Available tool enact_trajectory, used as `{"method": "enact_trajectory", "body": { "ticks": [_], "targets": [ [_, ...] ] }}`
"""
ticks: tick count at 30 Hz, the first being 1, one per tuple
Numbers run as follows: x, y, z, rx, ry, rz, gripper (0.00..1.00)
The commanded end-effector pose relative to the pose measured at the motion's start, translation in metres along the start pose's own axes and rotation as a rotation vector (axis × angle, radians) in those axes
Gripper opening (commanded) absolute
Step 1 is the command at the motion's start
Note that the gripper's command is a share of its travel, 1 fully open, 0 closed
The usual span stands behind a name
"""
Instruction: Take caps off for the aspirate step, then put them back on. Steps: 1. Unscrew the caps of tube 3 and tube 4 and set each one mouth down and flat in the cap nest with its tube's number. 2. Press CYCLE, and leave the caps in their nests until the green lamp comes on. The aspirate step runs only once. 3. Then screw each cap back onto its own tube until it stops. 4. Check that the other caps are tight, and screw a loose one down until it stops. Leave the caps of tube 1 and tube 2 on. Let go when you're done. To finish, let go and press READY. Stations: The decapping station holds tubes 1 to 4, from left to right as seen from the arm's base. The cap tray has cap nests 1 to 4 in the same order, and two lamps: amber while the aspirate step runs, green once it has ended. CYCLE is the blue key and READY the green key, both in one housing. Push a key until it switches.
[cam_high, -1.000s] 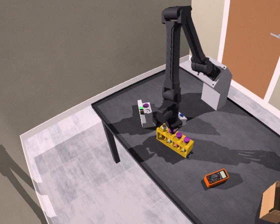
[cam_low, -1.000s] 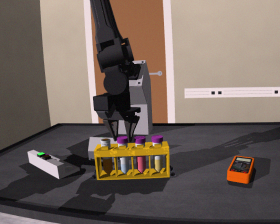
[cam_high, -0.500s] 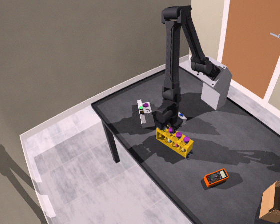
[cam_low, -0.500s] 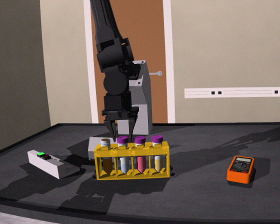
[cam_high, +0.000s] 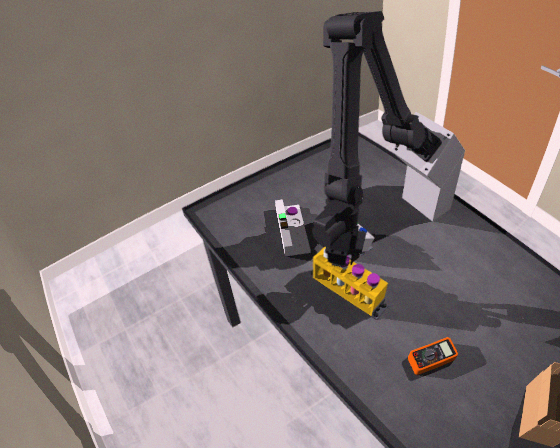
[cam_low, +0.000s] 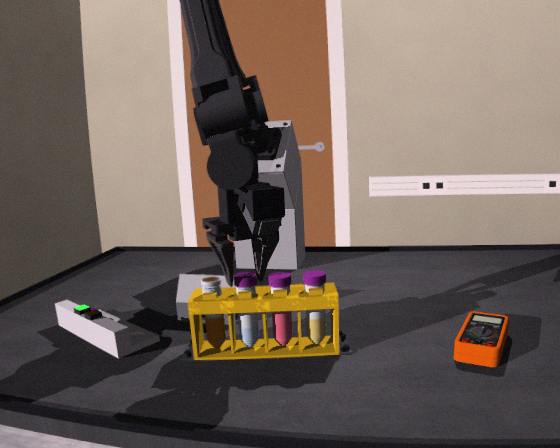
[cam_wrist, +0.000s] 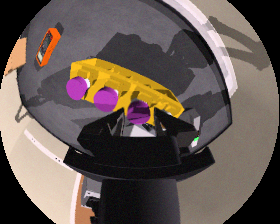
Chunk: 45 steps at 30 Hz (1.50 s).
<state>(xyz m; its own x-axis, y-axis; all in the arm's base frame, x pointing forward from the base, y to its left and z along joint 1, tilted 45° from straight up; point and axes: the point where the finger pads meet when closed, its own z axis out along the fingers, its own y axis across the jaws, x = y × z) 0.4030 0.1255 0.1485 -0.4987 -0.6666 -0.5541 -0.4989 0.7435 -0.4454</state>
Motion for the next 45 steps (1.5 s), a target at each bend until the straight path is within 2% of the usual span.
{"method": "enact_trajectory", "body": {
  "ticks": [1,13,15,24,30,37,45],
  "targets": [
    [-0.005,0.000,-0.005,0.004,-0.030,-0.198,0.49],
    [-0.005,-0.001,-0.006,0.015,-0.032,-0.676,0.49],
    [-0.005,-0.001,-0.006,0.015,-0.032,-0.676,0.49],
    [-0.004,0.000,-0.006,0.021,-0.030,-1.037,0.49],
    [-0.013,-0.004,-0.007,0.034,-0.034,-1.275,0.49],
    [-0.019,-0.006,-0.006,0.038,-0.037,-1.293,0.49],
    [-0.015,-0.008,-0.003,0.026,-0.022,-1.291,0.49]
  ]
}}
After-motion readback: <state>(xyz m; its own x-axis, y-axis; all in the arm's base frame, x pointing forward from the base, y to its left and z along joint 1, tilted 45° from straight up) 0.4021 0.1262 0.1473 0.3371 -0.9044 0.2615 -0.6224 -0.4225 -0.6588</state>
